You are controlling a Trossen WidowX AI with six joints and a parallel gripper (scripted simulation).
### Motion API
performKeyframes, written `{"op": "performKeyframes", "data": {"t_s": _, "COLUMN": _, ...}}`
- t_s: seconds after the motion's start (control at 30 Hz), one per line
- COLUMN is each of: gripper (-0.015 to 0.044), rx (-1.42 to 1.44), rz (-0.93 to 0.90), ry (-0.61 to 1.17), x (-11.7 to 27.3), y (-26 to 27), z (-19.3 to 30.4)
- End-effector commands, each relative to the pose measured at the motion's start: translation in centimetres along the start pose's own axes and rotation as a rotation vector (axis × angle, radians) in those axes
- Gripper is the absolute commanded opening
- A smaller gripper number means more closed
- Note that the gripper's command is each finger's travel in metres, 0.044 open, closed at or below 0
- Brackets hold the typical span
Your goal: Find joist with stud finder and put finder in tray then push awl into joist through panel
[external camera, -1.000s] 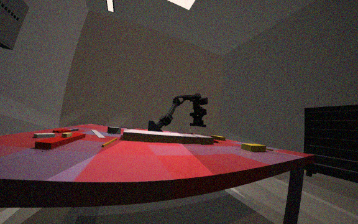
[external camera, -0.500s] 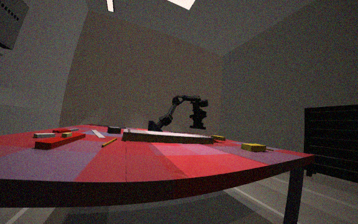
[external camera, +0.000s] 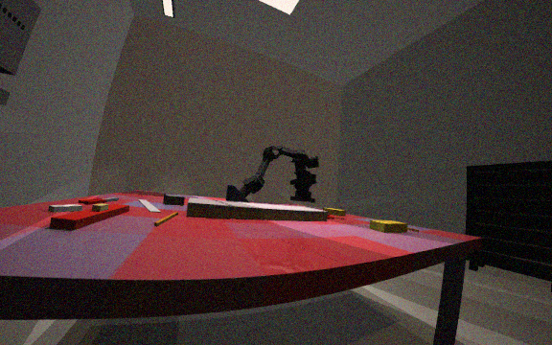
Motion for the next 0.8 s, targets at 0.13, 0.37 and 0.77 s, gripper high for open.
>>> {"op": "performKeyframes", "data": {"t_s": 0.13, "gripper": 0.0000, "rx": 0.001, "rz": 0.005, "ry": -0.003, "x": -0.9, "y": 0.1, "z": 0.2}}
{"op": "performKeyframes", "data": {"t_s": 0.37, "gripper": 0.0000, "rx": 0.000, "rz": 0.006, "ry": -0.006, "x": -1.8, "y": 0.2, "z": 0.4}}
{"op": "performKeyframes", "data": {"t_s": 0.77, "gripper": 0.0000, "rx": -0.001, "rz": 0.008, "ry": -0.013, "x": -3.2, "y": 0.4, "z": 0.7}}
Point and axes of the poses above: the point midway between the two fingers, 35 mm back from their tips, its own x axis back along the fingers, its own y axis across the jaws, z = x × y, the point moved 4 cm from there along x, back along the fingers, and after that the axes turned 2 degrees about x, right-handed, at the moved point
